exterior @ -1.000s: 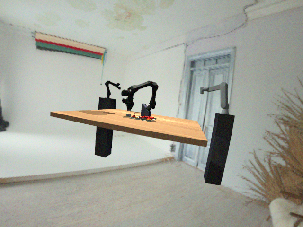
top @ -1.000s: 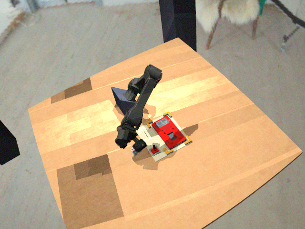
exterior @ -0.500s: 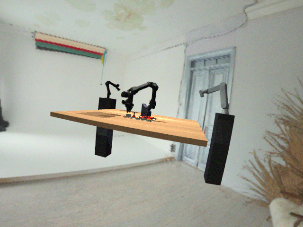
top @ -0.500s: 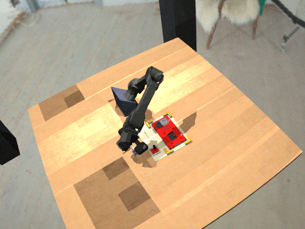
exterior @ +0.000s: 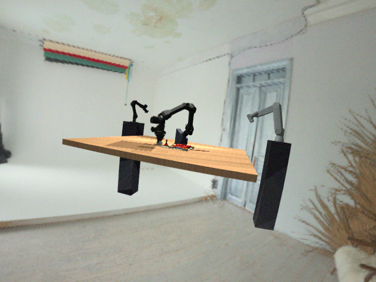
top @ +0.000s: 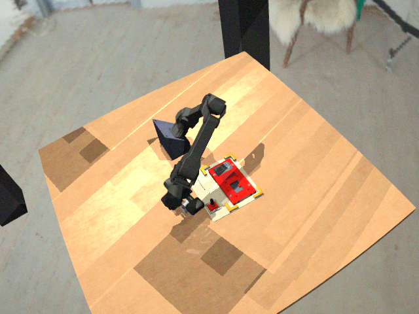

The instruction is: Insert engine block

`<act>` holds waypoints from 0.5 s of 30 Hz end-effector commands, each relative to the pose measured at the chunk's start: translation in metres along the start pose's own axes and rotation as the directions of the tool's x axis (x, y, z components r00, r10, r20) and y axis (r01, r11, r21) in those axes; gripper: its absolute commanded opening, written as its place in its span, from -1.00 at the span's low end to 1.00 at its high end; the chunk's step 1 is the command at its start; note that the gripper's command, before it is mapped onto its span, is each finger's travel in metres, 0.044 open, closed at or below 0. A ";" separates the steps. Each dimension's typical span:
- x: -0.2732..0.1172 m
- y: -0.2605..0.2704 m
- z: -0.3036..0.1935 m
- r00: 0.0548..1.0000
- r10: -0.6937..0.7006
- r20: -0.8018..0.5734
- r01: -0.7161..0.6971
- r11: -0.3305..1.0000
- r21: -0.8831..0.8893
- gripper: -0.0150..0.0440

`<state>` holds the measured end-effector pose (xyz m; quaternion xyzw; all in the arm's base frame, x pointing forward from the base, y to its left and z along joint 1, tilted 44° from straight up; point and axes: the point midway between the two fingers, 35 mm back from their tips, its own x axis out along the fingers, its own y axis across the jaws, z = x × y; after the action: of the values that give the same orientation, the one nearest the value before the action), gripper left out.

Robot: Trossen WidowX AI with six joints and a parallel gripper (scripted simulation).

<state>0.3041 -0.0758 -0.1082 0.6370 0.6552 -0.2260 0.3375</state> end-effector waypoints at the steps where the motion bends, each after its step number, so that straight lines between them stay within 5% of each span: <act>1: 0.005 -0.003 -0.001 1.000 -0.005 -0.010 0.005 1.000 0.011 0.73; 9: 0.005 -0.003 -0.001 1.000 -0.005 -0.010 0.005 1.000 0.011 0.02; 15: 0.005 -0.003 -0.001 1.000 -0.005 -0.010 0.005 1.000 0.011 -0.11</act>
<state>0.3017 -0.0736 -0.1106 0.6371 0.6570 -0.2271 0.3329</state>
